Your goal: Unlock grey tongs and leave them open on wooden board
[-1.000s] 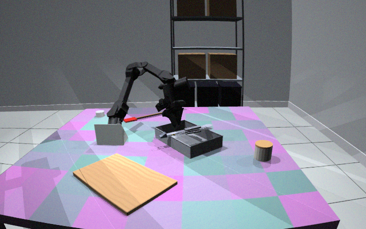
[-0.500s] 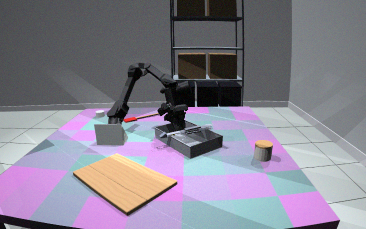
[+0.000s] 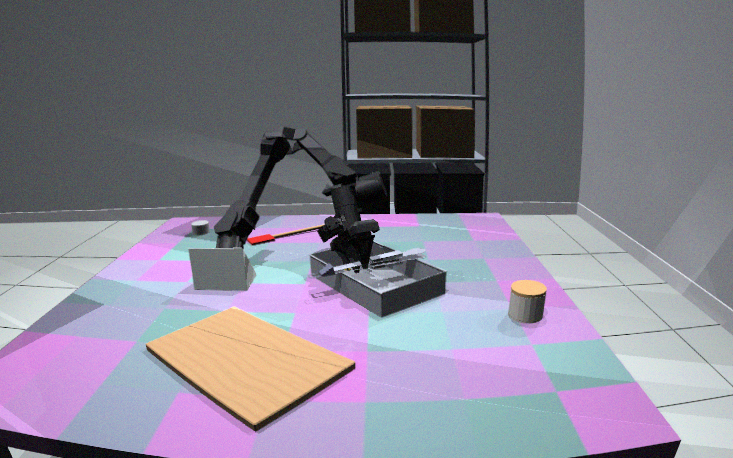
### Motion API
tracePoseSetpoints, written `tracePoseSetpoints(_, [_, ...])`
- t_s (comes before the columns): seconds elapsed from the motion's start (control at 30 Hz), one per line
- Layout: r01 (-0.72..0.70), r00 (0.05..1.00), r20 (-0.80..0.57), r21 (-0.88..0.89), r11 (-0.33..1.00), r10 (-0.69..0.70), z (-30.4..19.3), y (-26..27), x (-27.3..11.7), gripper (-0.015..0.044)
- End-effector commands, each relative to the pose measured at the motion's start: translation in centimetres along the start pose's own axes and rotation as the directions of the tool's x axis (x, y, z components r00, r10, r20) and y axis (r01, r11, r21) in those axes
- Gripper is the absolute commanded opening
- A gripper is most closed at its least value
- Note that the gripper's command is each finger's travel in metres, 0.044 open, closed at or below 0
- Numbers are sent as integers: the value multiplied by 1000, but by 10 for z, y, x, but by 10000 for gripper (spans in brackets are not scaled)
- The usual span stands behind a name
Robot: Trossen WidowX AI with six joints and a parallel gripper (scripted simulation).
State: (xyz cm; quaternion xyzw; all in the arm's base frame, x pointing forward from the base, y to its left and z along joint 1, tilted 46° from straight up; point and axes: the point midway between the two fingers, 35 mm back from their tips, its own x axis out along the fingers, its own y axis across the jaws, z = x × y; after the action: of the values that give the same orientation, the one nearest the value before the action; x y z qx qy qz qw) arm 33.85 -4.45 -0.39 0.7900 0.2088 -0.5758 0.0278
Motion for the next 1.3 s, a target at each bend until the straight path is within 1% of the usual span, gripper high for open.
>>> tracePoseSetpoints(0.0, [-1,1000,8,6,1000,1,4,-1,8,260])
tracePoseSetpoints(0.43, [-1,1000,8,6,1000,1,5,-2,25,260])
tracePoseSetpoints(0.67, [2,1000,1,0,1000,-2,2,-2,21,76])
tracePoseSetpoints(0.93, [2,1000,1,0,1000,-2,2,-2,21,23])
tracePoseSetpoints(1.13, [2,1000,1,1,1000,-2,2,0,19,-135])
tracePoseSetpoints(1.17, [1,1000,2,1,1000,-1,1,3,15,-150])
tracePoseSetpoints(1.27, [-1,1000,6,3,1000,1,0,18,-9,-150])
